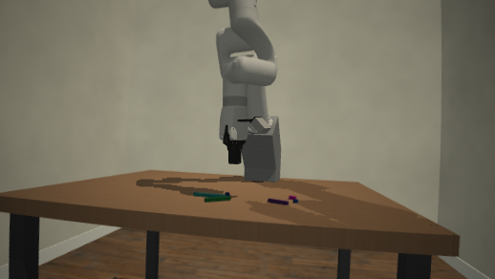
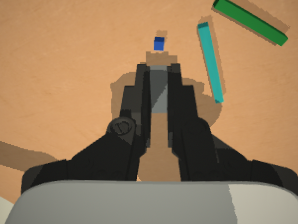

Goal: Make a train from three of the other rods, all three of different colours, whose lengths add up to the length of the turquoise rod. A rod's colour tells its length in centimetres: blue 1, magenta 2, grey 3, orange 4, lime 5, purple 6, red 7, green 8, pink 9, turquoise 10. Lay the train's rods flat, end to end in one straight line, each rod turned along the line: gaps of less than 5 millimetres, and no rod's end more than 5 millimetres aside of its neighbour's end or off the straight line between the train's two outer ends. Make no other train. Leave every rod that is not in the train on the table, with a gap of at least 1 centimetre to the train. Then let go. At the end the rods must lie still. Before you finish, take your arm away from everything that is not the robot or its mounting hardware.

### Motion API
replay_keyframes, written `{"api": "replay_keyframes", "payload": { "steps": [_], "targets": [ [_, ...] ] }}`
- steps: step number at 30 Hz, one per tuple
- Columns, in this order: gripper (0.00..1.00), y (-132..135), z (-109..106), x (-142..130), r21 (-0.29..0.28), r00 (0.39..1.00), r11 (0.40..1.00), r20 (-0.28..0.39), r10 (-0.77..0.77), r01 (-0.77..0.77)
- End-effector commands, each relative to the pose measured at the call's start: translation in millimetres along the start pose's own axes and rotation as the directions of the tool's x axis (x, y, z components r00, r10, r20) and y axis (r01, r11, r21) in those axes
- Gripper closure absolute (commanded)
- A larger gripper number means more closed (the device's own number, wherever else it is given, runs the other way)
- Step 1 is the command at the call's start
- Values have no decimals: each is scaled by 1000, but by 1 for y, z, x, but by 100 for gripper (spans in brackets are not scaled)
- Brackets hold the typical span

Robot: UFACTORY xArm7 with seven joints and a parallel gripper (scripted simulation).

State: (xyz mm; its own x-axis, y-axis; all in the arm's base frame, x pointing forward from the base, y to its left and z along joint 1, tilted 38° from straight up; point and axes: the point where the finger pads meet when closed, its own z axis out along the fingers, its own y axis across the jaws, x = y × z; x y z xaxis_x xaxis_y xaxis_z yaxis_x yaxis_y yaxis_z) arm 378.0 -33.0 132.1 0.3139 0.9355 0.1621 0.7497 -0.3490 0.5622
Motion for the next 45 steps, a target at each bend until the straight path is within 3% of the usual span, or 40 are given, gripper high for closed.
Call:
{"api": "replay_keyframes", "payload": {
  "steps": [1,27,45],
  "targets": [
    [96,-3,-1,-2,-50,997,996,18,75,-74],
    [96,-3,1,-2,-51,996,995,18,82,-81],
    [96,-2,20,-2,-51,996,995,18,82,-81]
  ]
}}
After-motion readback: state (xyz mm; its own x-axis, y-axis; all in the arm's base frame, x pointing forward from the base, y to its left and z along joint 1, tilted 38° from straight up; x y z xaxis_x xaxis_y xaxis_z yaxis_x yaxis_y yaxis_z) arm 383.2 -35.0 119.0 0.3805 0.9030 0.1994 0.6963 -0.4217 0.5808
